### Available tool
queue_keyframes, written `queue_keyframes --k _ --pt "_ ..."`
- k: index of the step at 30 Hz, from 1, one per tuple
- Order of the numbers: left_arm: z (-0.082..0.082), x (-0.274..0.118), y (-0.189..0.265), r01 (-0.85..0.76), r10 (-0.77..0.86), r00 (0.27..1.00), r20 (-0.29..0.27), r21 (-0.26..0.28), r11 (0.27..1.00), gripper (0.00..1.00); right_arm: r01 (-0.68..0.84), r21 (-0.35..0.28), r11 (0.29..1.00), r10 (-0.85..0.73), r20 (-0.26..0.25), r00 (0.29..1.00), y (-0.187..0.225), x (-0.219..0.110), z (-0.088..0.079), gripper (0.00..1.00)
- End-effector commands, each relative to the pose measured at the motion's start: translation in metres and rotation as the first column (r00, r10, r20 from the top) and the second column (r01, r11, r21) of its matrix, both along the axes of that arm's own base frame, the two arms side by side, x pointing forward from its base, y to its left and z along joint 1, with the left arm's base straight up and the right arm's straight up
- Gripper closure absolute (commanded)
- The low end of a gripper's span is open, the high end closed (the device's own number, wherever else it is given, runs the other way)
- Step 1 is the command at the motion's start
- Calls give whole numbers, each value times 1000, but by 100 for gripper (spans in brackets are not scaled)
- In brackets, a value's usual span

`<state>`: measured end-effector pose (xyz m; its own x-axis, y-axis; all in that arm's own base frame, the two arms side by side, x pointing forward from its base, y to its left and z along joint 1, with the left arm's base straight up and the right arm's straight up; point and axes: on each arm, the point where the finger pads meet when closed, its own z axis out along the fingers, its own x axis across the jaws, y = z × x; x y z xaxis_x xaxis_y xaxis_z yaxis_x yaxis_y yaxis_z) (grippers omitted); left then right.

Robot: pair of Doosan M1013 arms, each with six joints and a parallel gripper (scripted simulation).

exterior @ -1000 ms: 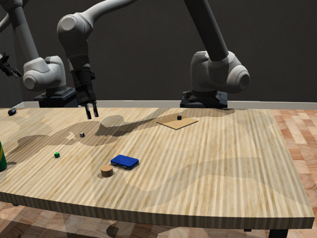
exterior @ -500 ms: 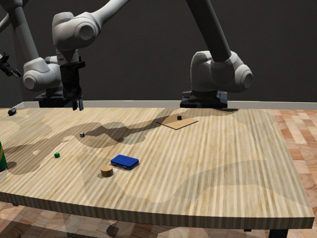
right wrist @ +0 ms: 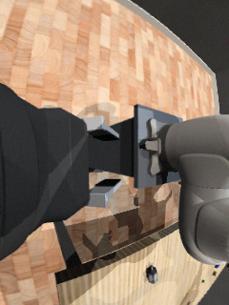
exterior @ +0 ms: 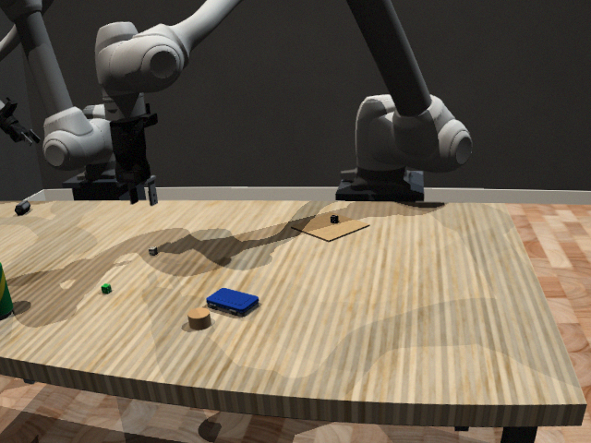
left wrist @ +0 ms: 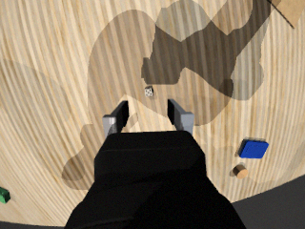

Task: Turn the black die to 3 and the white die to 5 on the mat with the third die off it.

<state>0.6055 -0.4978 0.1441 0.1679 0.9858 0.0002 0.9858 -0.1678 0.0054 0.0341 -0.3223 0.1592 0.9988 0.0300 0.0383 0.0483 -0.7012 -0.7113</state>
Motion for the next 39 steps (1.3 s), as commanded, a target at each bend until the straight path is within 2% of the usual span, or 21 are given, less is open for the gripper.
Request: queue_keyframes --k 1,8,12,15,16,19,21,26,27,28,31,32,33,35,36,37,38,39 --pt "-1 2 1 1 -1 1000 -5 1 1000 0 -3 -7 1000 3 -1 1000 -1 -2 0 0" --pt "-3 0 5 145 -145 989 -5 1 989 0 -3 -7 1000 3 -1 1000 -1 -2 0 0" --pt "-7 -1 9 332 -332 943 -5 1 943 0 -3 -7 1000 3 -1 1000 -1 -2 0 0" --pt "-8 -2 11 410 -410 912 -5 1 912 0 -3 -7 1000 3 -1 1000 -1 -2 0 0" --pt "-9 -2 13 471 -471 882 -5 1 882 0 -3 -7 1000 3 -1 1000 -1 -2 0 0" --pt "-9 -2 13 475 -475 880 -5 1 880 0 -3 -7 1000 3 -1 1000 -1 -2 0 0" --pt "-12 -2 16 592 -592 806 -5 1 806 0 -3 -7 1000 3 -1 1000 -1 -2 0 0" --pt "-15 -2 19 737 -737 676 -5 1 676 0 -3 -7 1000 3 -1 1000 -1 -2 0 0" --pt "-15 -2 19 743 -743 669 -5 1 669 0 -3 -7 1000 3 -1 1000 -1 -2 0 0" --pt "-16 -1 20 787 -787 618 -5 1 618 0 -3 -7 1000 3 -1 1000 -1 -2 0 0" --pt "-18 -1 21 853 -853 523 -5 1 523 0 -3 -7 1000 3 -1 1000 -1 -2 0 0" --pt "-18 -1 21 859 -859 512 -5 1 512 0 -3 -7 1000 3 -1 1000 -1 -2 0 0" --pt "-19 0 22 890 -890 455 -5 1 455 0 -3 -7 1000 3 -1 1000 -1 -2 0 0" --pt "-19 0 22 890 -890 455 -5 1 455 0 -3 -7 1000 3 -1 1000 -1 -2 0 0" --pt "-20 0 22 906 -906 422 -5 1 422 0 -3 -7 1000 3 -1 1000 -1 -2 0 0" --pt "-21 0 23 939 -939 345 -5 1 345 0 -3 -7 1000 3 -1 1000 -1 -2 0 0" --pt "-22 1 23 945 -945 326 -5 1 326 0 -3 -7 1000 3 -1 1000 -1 -2 0 0" --pt "-23 1 23 961 -961 276 -5 1 276 0 -3 -7 1000 3 -1 1000 -1 -2 0 0"
